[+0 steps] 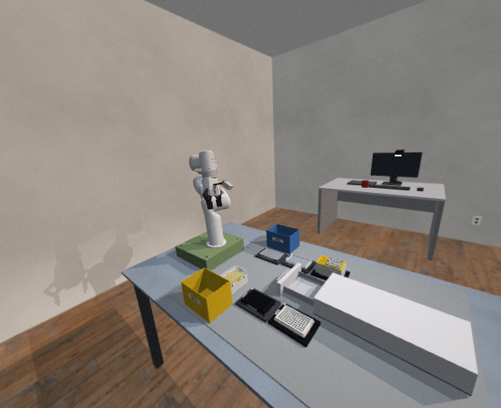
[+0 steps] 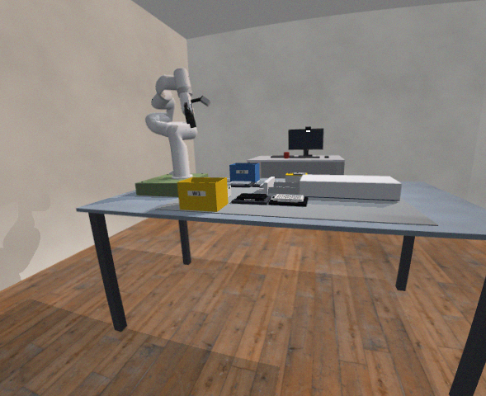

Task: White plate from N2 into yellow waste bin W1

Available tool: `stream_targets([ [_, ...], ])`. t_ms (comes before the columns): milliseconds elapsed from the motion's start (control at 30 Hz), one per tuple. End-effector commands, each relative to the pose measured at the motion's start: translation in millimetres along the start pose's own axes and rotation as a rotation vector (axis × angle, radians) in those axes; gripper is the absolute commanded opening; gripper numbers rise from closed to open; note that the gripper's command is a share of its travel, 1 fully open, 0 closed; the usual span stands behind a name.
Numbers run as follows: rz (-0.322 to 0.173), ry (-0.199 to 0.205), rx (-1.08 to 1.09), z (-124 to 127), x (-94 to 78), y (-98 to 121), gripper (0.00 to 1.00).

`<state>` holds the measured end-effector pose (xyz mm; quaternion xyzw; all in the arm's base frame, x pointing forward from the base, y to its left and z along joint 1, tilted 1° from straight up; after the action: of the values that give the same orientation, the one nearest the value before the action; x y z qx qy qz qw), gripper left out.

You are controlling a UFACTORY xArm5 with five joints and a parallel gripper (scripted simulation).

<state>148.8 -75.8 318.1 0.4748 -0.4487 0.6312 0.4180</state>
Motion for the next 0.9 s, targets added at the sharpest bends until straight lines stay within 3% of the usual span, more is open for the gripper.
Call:
stream_targets([
  [0, 0.002, 0.002, 0.000, 0.3, 0.9, -0.3, 1.00],
  [533, 0.002, 0.002, 0.000, 0.3, 0.9, -0.3, 1.00],
  [633, -0.015, -0.025, -0.059, 2.4, 3.9, -16.7, 1.00],
  [867, -0.024, -0.042, -0.091, 11.6, 6.0, -44.9, 1.00],
])
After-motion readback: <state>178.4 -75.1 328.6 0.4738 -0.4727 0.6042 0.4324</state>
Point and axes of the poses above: the point where the finger pads meet when closed, its own x axis back along the fingers, its own z axis across the jaws, y = z × x, the point moved 2 cm from there along x, back along the fingers, and after that the axes turned 10 degrees about -x, right-handed, at the moved point
